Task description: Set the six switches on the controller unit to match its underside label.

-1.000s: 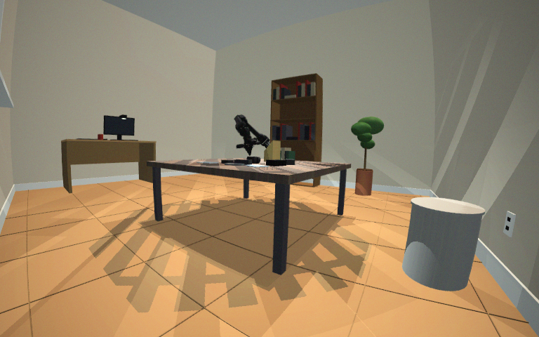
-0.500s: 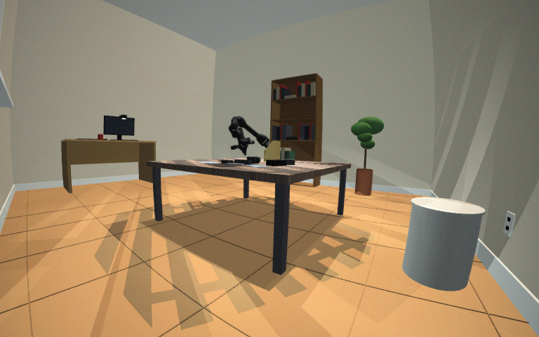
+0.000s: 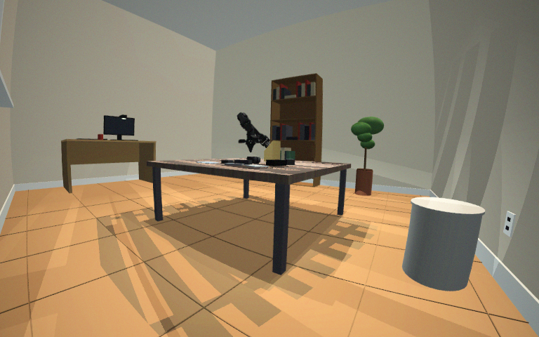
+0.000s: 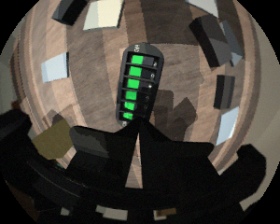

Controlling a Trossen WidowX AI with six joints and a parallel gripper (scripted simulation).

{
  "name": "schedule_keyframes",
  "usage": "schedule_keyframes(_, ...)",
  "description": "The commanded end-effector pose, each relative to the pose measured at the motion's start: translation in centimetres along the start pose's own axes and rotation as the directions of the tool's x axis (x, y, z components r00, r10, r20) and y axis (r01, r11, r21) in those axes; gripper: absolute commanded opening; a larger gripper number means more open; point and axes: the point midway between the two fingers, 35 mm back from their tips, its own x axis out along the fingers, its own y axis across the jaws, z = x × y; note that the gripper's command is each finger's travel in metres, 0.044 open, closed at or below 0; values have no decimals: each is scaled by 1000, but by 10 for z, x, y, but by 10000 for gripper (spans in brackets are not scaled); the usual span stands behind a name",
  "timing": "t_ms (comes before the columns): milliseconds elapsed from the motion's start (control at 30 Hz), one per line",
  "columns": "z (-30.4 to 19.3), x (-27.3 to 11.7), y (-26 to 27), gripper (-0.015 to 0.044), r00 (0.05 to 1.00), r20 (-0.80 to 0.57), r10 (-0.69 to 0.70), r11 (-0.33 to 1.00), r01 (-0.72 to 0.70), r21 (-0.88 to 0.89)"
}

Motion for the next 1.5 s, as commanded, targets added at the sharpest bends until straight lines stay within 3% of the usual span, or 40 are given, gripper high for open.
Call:
schedule_keyframes(0, -2, 0, 4, 0, 1000, -1, -31, 999, 31, 14)
schedule_keyframes(1467, 0, 44, 2, 0, 999, -12, -31, 999, 31, 11)
